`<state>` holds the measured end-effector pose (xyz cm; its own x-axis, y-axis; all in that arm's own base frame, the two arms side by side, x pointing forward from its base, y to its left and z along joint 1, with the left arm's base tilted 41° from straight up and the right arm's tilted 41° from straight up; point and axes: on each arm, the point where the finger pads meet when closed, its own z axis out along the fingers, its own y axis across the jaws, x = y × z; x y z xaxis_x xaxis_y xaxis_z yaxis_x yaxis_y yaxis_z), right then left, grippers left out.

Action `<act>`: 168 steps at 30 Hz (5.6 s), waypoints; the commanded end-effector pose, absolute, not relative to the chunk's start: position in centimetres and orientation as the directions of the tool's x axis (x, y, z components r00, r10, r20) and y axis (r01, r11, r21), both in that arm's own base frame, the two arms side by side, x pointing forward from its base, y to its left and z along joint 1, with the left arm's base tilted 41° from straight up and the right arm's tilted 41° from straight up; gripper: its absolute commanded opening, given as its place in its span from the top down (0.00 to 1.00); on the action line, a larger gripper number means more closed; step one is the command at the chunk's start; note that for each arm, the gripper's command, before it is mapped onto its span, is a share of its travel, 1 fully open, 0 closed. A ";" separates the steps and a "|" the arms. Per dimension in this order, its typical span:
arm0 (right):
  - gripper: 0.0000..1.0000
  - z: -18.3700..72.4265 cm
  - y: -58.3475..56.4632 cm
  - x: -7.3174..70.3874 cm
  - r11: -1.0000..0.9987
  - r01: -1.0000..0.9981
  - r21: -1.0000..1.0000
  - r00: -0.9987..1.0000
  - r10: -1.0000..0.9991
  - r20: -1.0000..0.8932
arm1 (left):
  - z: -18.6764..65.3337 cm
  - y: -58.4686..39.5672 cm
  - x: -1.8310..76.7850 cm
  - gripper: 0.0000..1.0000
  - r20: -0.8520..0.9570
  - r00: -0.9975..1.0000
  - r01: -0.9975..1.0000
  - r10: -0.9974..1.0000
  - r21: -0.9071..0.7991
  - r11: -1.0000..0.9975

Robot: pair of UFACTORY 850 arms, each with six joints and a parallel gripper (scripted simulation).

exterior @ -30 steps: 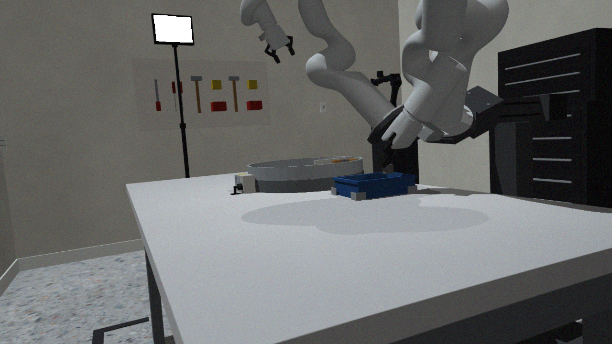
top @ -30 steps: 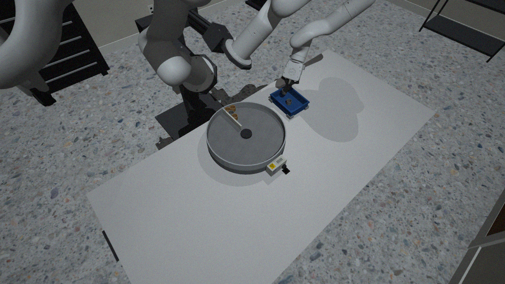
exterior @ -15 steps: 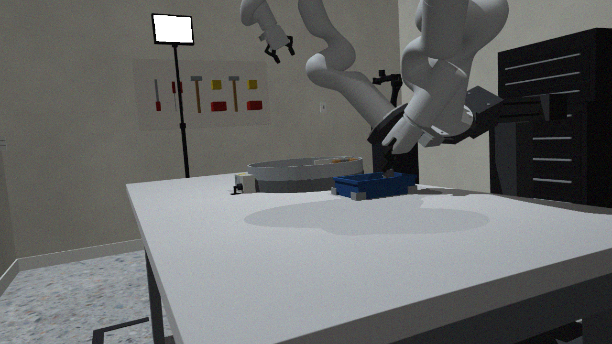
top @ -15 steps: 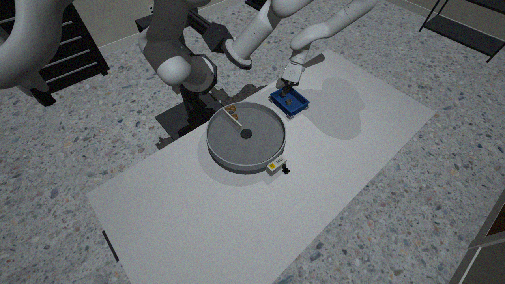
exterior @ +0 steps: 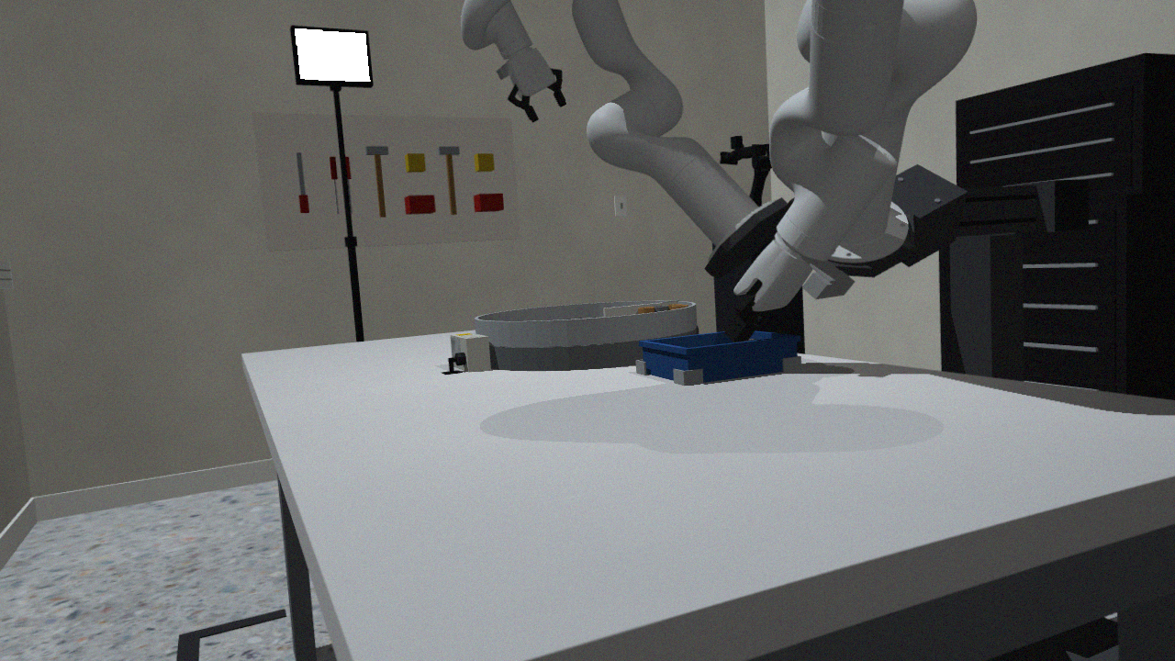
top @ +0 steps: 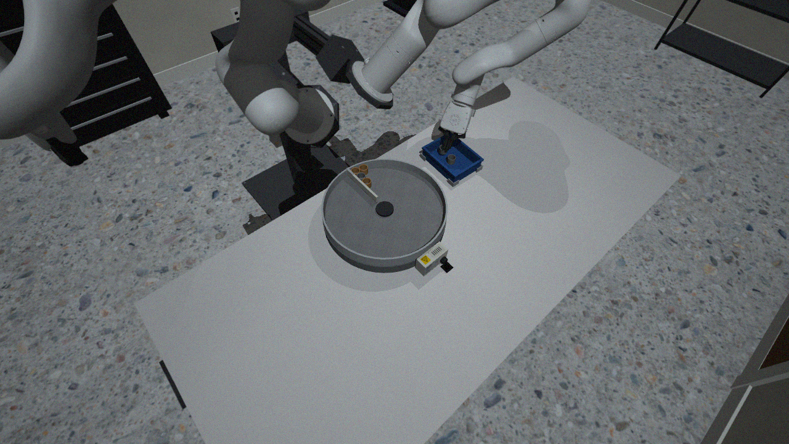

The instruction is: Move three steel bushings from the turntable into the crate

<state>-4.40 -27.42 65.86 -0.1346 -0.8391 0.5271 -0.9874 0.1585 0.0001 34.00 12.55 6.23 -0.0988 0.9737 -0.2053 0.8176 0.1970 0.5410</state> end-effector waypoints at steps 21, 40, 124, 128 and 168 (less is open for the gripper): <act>0.00 65.9 -27.4 -4.4 0.158 -0.987 0.000 -0.135 -0.838 0.529 | 5.8 12.8 34.2 1.00 -0.205 -0.098 0.818 0.974 0.541 0.197; 0.00 65.9 -27.4 -4.4 0.158 -0.987 0.000 -0.135 -0.838 0.529 | 5.5 13.0 34.3 1.00 -0.205 -0.098 0.818 0.974 0.541 0.197; 0.00 65.9 -27.4 -4.4 0.158 -0.987 0.000 -0.135 -0.838 0.529 | 11.1 9.1 31.7 0.88 -0.205 -0.098 0.817 0.974 0.541 0.197; 0.00 65.9 -27.4 -4.4 0.158 -0.987 0.000 -0.135 -0.838 0.529 | 11.6 8.7 31.4 0.88 -0.205 -0.098 0.817 0.974 0.541 0.197; 0.00 65.9 -27.4 -4.4 0.158 -0.987 0.000 -0.135 -0.838 0.529 | 12.0 8.4 31.2 0.88 -0.205 -0.098 0.817 0.974 0.541 0.197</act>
